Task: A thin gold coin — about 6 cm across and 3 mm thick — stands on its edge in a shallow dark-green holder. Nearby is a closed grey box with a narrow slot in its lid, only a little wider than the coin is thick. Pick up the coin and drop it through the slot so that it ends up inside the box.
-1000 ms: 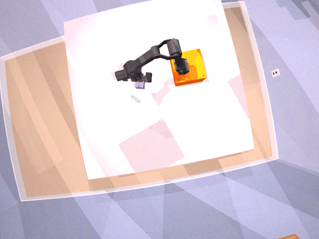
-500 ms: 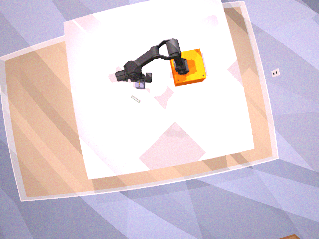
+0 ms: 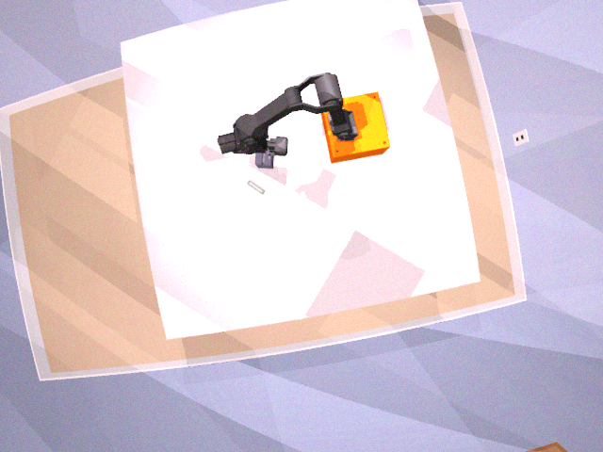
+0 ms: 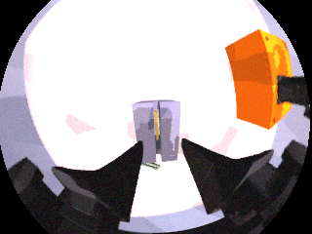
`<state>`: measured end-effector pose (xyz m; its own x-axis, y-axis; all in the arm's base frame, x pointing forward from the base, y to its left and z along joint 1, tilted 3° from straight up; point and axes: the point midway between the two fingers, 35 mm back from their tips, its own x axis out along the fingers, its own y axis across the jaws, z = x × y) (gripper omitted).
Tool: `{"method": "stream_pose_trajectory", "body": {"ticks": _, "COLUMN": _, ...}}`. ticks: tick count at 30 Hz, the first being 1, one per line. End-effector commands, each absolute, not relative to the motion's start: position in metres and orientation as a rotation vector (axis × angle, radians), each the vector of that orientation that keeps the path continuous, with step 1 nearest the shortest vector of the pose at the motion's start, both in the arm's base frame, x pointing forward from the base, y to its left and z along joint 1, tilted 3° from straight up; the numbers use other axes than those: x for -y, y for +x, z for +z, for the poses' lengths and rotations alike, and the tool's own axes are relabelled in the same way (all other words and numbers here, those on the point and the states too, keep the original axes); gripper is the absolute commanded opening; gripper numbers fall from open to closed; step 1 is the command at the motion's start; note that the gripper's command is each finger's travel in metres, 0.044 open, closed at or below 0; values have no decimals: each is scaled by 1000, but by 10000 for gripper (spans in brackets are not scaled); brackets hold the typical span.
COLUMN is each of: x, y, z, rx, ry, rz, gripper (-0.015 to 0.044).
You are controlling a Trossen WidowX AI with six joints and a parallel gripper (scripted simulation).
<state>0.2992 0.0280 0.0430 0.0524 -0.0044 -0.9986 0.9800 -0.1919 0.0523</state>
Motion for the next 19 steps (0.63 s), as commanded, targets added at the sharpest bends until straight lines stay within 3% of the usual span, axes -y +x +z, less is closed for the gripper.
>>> {"method": "stream_pose_trajectory", "body": {"ticks": 1, "x": -28, "y": 301, "z": 58, "rx": -1063, "ry": 1384, "rz": -1295, "gripper": 318}}
{"method": "stream_pose_trajectory", "body": {"ticks": 6, "x": -28, "y": 300, "z": 67, "rx": -1065, "ry": 1383, "rz": -1297, "gripper": 440}}
{"method": "stream_pose_trajectory", "body": {"ticks": 9, "x": -28, "y": 294, "z": 99, "rx": -1070, "ry": 1378, "rz": -1305, "gripper": 440}}
{"method": "stream_pose_trajectory", "body": {"ticks": 19, "x": -28, "y": 293, "z": 101, "rx": -1070, "ry": 1377, "rz": -1305, "gripper": 440}}
